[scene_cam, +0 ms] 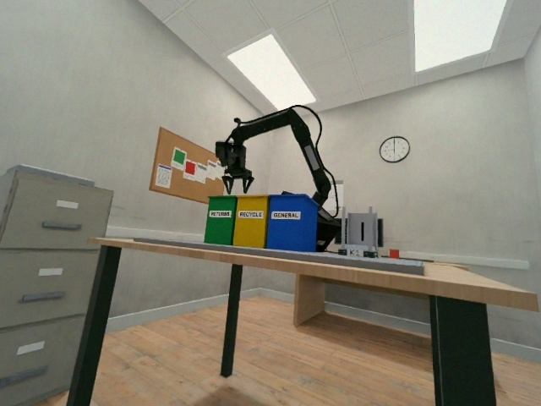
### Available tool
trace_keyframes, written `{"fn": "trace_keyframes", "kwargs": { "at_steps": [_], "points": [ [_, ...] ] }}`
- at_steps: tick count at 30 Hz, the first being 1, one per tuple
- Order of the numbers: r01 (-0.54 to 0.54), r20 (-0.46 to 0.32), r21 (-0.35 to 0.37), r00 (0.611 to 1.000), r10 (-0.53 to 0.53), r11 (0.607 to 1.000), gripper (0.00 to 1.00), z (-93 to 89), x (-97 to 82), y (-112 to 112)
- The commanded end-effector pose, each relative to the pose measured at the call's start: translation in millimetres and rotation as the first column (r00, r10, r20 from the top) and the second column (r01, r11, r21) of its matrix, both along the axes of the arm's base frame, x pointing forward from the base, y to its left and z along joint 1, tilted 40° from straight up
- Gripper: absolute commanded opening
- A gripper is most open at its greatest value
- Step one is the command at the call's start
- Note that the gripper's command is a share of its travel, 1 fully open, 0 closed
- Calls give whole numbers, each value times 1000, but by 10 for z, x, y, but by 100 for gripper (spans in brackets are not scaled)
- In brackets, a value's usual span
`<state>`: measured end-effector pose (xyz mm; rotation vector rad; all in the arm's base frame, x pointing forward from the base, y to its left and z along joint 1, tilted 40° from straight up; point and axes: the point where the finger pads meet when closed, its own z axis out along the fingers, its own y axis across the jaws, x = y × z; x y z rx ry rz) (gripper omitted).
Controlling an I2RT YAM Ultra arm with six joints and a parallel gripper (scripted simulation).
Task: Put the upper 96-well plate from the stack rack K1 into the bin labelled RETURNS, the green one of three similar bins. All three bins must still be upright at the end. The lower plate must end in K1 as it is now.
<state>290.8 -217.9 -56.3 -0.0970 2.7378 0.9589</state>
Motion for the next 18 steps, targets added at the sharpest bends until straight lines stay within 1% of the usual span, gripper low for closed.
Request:
{"fn": "trace_keyframes", "kwargs": {
  "at_steps": [1,9,10,11,18],
  "points": [
    [29,53,-67,998,-26,997,82,212,42,-274],
    [29,53,-67,998,-26,997,82,212,42,-274],
    [36,64,-82,997,-31,996,82,215,66,-283],
    [40,38,-45,999,-38,998,82,175,-14,-143],
    [23,42,-42,999,-21,999,82,304,-14,108]
  ]
}}
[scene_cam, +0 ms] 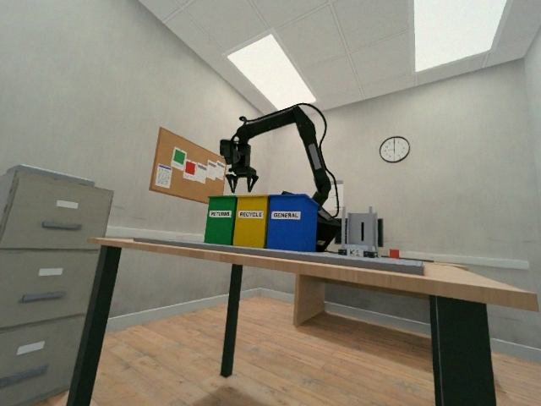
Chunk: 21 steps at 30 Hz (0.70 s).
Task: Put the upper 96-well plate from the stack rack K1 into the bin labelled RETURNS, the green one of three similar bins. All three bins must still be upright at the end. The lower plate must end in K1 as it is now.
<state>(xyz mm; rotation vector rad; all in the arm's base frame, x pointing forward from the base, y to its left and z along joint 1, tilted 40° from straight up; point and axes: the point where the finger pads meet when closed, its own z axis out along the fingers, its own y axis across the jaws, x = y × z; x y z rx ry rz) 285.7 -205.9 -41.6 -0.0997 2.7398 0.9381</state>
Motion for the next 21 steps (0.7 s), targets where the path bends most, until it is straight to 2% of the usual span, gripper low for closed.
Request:
{"fn": "trace_keyframes", "kwargs": {
  "at_steps": [1,8,21],
  "points": [
    [26,37,-28,999,-25,999,82,175,20,2],
    [31,37,-27,999,-30,999,82,265,-24,124],
    [21,36,-25,999,-20,999,82,499,-98,505]
  ]
}}
